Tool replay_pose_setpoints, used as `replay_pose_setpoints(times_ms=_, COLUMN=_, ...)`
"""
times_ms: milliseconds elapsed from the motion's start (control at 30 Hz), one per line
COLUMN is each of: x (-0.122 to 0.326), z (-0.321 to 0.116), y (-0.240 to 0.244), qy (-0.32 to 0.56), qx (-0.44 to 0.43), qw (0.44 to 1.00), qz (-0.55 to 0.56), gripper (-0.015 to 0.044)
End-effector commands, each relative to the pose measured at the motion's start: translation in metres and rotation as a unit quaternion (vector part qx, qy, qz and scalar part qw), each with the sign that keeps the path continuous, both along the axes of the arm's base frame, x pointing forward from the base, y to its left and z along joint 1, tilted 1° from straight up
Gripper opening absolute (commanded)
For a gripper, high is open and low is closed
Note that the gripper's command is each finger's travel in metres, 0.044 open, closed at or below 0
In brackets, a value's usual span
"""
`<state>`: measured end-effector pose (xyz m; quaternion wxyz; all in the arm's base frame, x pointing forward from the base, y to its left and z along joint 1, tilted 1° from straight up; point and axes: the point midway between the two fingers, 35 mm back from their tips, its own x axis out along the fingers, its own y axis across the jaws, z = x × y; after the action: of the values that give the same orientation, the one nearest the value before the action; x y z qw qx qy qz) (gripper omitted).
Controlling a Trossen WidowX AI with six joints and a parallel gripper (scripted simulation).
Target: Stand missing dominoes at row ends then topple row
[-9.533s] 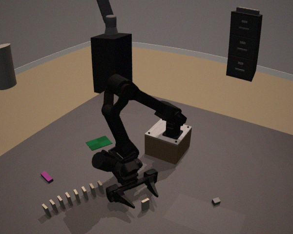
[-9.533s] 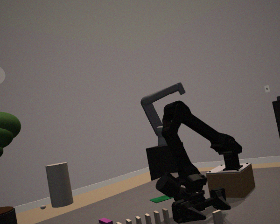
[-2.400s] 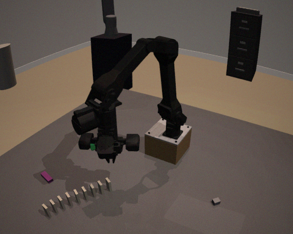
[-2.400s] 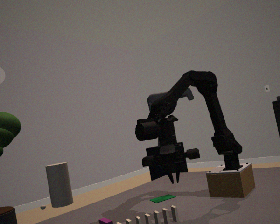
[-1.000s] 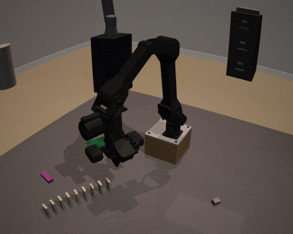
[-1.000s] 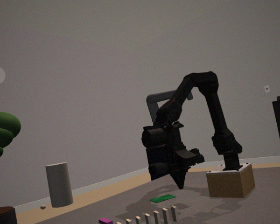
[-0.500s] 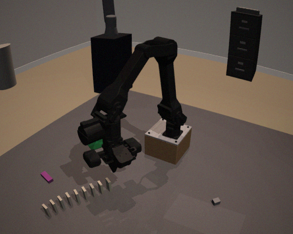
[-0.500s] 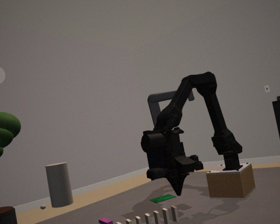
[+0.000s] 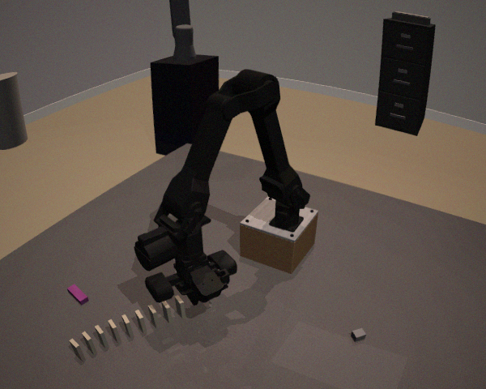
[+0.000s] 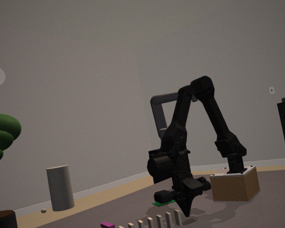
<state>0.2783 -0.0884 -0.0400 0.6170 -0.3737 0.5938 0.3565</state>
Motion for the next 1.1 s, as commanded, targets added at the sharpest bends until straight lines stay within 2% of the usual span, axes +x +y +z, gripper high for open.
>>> replay_pose_setpoints(times_ms=0, x=0.006, z=0.001, y=-0.003, qy=0.000, qx=-0.001, qw=1.000, qz=0.002, gripper=0.0000)
replay_pose_setpoints(times_ms=533, x=0.029, z=0.002, y=-0.015, qy=-0.001, qx=-0.002, qw=1.000, qz=0.002, gripper=0.0000)
replay_pose_setpoints(times_ms=633, x=0.018, z=-0.001, y=-0.010, qy=0.012, qx=0.001, qw=1.000, qz=0.011, gripper=0.0000)
replay_pose_setpoints(times_ms=967, x=0.046, z=0.061, y=-0.026, qy=-0.001, qx=-0.002, qw=1.000, qz=0.003, gripper=0.0000)
replay_pose_setpoints(times_ms=1067, x=0.047, z=0.064, y=-0.026, qy=-0.002, qx=-0.003, qw=1.000, qz=0.002, gripper=0.0000)
